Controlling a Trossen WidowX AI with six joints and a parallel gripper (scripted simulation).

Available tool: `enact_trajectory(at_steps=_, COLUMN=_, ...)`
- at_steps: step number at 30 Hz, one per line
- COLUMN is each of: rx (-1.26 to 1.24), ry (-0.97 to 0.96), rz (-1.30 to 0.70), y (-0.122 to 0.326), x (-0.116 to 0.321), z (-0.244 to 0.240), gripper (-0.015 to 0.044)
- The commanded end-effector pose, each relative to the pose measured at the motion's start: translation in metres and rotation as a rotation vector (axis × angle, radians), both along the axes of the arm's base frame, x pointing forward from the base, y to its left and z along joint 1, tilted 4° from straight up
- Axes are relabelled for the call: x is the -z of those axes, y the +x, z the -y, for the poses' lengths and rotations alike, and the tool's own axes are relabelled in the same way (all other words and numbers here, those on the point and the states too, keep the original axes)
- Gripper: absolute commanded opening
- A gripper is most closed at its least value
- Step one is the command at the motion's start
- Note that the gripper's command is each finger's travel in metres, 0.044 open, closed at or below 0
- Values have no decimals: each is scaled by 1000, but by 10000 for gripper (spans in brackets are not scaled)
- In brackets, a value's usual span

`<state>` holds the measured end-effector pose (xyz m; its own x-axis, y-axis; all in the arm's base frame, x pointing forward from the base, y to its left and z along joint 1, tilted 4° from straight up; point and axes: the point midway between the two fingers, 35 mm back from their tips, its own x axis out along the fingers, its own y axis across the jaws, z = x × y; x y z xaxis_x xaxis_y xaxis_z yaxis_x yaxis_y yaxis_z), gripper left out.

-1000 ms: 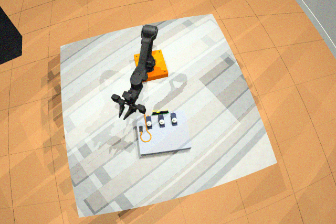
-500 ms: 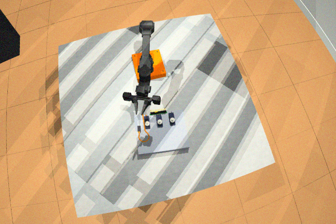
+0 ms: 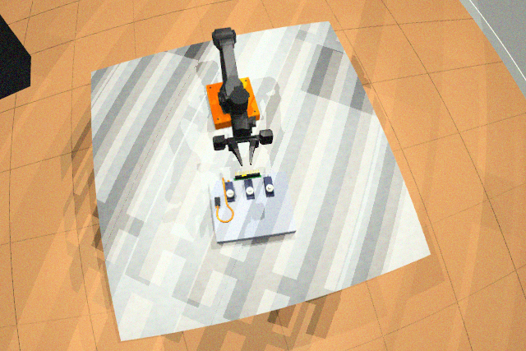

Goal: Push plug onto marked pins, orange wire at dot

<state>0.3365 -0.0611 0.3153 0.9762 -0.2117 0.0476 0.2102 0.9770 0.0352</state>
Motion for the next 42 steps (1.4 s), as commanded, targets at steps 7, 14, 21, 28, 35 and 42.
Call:
enact_trajectory(at_steps=7, rx=-193, ry=-27, rz=15, y=-20, x=-15, z=-56, gripper=115)
enact_trajectory(at_steps=14, rx=-188, ry=137, rz=-46, y=-8, x=-8, z=-52, gripper=115)
enact_trajectory(at_steps=21, rx=-148, ry=338, rz=-115, y=8, x=3, z=-42, gripper=115)
enact_trajectory(at_steps=28, rx=-90, ry=540, rz=-177, y=22, x=16, z=-31, gripper=115)
enact_trajectory(at_steps=35, rx=-13, ry=741, rz=-228, y=34, x=29, z=-20, gripper=115)
enact_trajectory(at_steps=42, rx=82, ry=941, rz=-269, y=45, x=43, z=-8, gripper=115)
